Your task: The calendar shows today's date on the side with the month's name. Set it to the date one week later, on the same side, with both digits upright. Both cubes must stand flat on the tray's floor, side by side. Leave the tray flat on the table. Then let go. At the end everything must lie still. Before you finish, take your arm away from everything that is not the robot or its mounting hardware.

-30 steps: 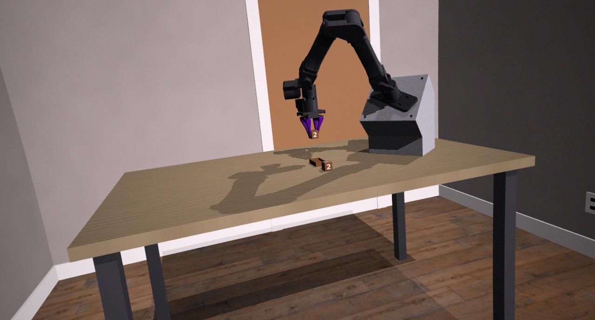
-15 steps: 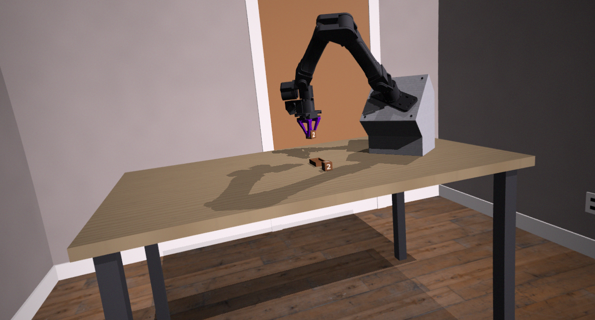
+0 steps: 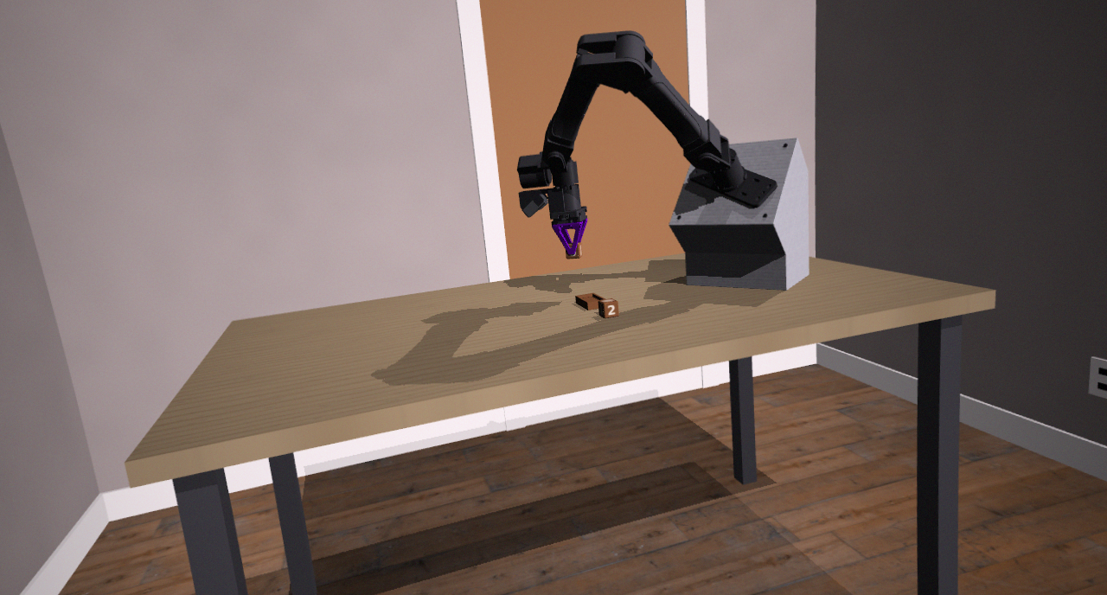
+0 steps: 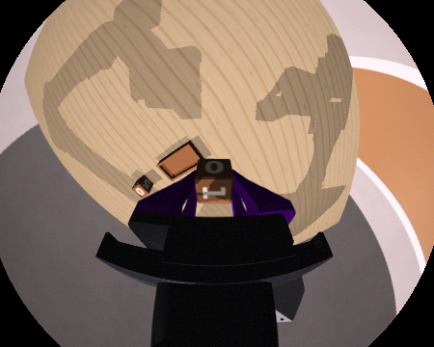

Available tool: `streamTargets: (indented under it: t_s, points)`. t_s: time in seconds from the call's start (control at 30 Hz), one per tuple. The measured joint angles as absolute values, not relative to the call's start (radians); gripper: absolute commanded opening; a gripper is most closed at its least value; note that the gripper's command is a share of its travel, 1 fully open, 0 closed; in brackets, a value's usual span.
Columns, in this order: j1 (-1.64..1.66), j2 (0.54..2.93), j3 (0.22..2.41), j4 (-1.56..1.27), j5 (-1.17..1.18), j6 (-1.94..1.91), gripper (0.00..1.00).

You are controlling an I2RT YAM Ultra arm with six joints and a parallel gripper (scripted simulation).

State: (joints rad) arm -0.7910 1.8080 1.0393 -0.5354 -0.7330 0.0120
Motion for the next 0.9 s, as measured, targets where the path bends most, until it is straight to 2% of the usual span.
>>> streamTargets:
  t_s: [0.5,0.9]
  points:
    - [-0.833,1.897,1.098,-0.542,-0.741,-0.490,0.27]
    - [-0.839,1.898,1.106,-0.543,-0.743,-0.593,0.27]
